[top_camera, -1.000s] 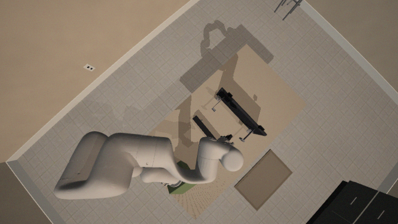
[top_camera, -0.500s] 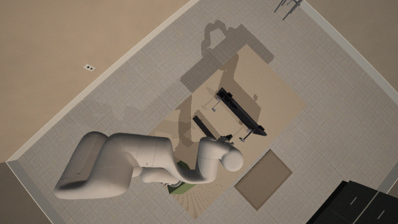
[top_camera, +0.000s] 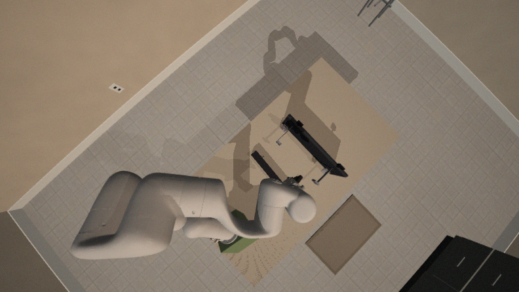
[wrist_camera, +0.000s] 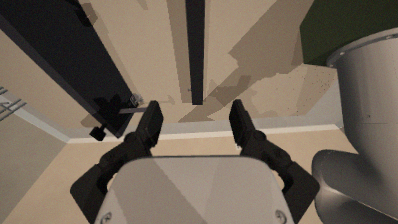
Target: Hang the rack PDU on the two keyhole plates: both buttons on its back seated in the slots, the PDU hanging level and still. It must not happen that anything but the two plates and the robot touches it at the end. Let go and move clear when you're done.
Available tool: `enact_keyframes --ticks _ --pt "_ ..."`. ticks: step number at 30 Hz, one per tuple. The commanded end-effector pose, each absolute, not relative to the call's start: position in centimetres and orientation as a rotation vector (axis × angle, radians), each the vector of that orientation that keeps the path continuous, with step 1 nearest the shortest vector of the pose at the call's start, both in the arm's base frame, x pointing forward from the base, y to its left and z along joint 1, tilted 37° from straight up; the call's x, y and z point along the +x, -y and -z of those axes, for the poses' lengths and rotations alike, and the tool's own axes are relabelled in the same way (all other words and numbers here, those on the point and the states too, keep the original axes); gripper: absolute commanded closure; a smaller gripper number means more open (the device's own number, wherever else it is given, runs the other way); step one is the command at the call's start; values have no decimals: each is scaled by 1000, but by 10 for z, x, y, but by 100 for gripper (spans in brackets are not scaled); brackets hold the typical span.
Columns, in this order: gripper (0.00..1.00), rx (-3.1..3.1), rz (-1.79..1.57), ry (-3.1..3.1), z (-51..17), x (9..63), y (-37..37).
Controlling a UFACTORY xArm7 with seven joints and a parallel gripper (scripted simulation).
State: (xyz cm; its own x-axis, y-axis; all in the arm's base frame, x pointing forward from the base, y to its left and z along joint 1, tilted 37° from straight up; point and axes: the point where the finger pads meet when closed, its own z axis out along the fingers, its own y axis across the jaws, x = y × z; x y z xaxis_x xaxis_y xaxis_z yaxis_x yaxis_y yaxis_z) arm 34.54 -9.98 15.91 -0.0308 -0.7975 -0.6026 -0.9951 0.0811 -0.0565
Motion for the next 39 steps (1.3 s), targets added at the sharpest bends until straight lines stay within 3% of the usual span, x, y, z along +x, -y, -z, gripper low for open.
enact_keyframes --ticks 1,39 --pt "3 -1762 -526 -1879 -151 347 95" --pt "3 -1762 -526 -1879 -24 363 0"
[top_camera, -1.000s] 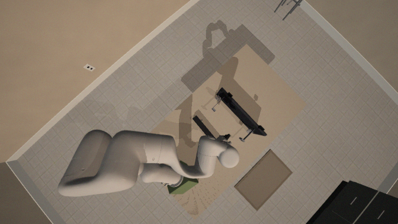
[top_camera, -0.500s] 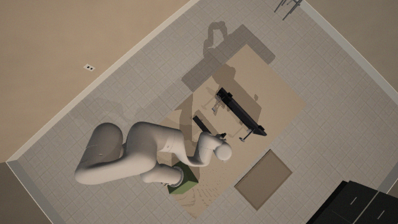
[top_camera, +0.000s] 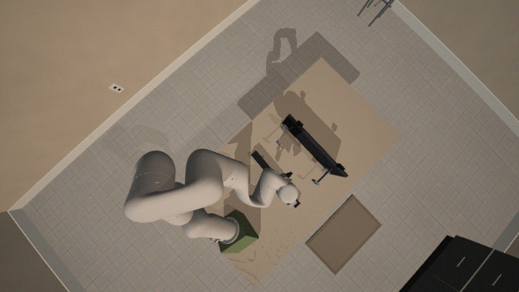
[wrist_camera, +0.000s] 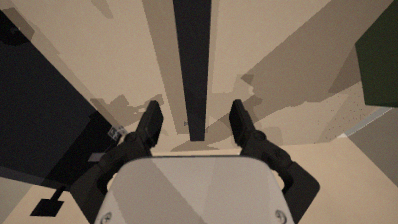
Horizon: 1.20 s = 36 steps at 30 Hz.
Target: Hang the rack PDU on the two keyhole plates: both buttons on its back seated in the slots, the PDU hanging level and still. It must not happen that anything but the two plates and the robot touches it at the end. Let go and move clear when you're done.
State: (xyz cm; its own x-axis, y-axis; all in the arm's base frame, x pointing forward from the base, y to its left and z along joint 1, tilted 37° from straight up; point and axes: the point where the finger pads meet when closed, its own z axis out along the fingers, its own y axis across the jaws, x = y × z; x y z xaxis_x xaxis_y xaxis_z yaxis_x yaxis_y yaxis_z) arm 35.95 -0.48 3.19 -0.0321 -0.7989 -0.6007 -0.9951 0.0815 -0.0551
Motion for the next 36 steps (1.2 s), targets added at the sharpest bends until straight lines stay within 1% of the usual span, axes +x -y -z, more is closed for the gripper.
enact_keyframes --ticks 1,15,25,36 --pt "3 -1762 -526 -1879 -23 363 -1" --pt "3 -1762 -526 -1879 -18 364 -5" --pt "3 -1762 -526 -1879 21 369 -34" --pt "3 -1762 -526 -1879 46 372 -52"
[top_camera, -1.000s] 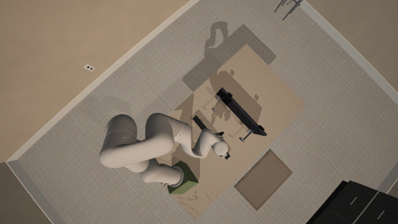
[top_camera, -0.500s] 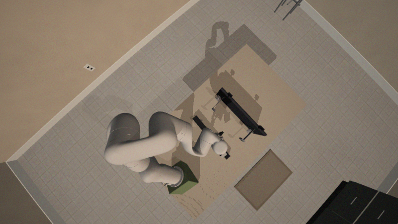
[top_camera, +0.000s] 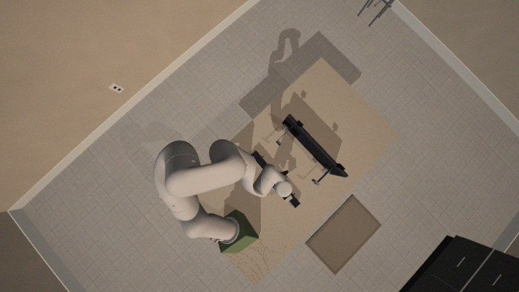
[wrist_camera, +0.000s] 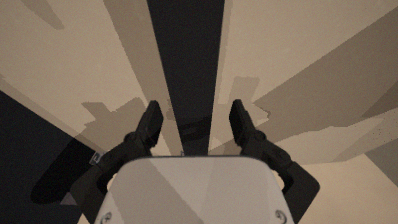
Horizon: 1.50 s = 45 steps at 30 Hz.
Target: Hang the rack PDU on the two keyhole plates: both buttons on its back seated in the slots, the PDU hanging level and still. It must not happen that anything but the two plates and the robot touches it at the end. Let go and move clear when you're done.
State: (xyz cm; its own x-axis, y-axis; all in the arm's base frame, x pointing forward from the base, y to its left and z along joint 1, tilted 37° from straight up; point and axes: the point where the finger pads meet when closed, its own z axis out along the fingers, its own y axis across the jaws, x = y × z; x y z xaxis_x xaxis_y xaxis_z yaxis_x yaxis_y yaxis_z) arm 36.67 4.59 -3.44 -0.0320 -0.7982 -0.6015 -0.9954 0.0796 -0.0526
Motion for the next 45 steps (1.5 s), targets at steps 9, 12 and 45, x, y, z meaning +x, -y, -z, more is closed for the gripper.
enact_keyframes --ticks 9,12,45 --pt "3 -1762 -526 -1879 46 372 -52" --pt "3 -1762 -526 -1879 46 372 -52" --pt "100 -1762 -526 -1879 46 372 -52"
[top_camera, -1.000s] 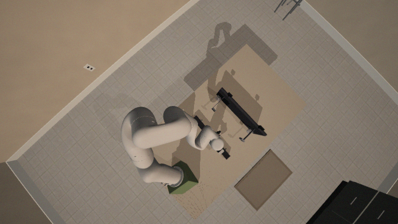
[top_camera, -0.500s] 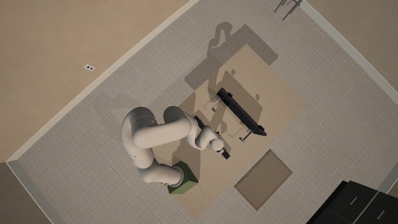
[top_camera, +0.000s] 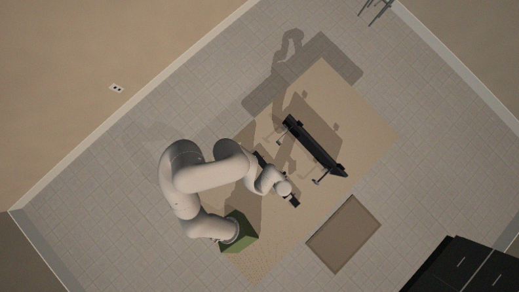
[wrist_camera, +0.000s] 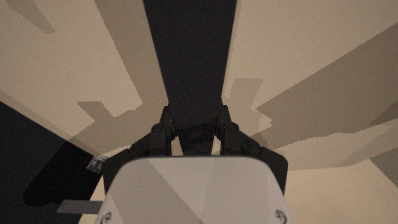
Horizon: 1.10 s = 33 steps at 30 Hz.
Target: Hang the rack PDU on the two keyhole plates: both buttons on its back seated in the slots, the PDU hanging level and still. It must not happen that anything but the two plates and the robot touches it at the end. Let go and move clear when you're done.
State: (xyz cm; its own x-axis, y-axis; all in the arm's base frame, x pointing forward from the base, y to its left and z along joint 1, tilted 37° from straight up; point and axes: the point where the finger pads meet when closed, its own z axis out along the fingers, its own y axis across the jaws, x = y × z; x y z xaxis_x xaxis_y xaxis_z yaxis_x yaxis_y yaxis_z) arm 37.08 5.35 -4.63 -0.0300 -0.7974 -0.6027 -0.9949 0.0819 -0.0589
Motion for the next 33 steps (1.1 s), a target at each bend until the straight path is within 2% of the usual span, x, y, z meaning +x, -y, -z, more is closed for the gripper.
enact_keyframes --ticks 1,15,33 --pt "100 -1762 -526 -1879 46 372 -52" --pt "100 -1762 -526 -1879 39 371 -47" --pt "100 -1762 -526 -1879 -1 366 -17"
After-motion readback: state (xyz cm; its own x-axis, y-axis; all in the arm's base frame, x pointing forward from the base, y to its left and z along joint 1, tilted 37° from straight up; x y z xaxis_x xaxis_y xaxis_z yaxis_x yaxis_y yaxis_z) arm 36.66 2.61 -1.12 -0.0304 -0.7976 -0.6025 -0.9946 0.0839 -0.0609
